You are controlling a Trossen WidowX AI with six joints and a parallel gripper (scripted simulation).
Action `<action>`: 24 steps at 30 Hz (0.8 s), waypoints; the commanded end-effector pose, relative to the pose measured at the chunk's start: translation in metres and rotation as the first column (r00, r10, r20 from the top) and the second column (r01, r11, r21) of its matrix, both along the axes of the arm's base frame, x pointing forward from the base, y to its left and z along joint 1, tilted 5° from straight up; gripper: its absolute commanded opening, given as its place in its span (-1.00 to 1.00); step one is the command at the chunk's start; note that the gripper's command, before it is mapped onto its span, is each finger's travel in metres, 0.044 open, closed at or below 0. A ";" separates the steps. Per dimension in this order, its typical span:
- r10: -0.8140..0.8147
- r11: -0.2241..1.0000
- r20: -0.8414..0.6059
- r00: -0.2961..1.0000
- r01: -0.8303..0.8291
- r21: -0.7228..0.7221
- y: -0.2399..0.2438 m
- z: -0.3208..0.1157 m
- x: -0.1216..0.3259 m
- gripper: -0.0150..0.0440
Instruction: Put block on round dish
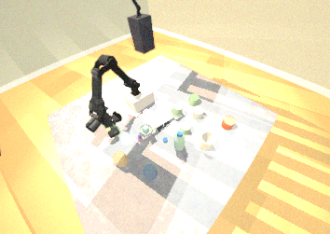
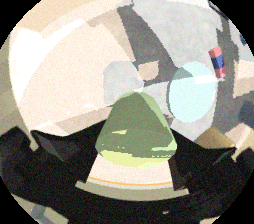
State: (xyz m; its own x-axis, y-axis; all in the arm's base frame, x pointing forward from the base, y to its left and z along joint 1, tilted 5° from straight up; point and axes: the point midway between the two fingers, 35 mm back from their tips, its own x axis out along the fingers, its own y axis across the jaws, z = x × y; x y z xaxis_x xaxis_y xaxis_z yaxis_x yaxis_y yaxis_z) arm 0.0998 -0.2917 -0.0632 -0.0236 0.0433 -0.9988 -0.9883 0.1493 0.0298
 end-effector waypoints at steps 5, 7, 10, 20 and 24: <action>0.002 1.000 -0.002 1.000 -0.002 0.001 -0.002 0.027 0.001 1.00; 0.003 1.000 -0.005 1.000 -0.003 0.003 -0.001 0.051 0.000 1.00; 0.003 1.000 -0.005 1.000 -0.003 0.003 -0.001 0.054 0.000 1.00; -0.058 0.995 0.079 0.995 0.064 -0.080 -0.017 0.063 0.027 0.39; -0.168 0.982 0.081 0.982 0.174 -0.070 -0.013 0.065 0.036 0.39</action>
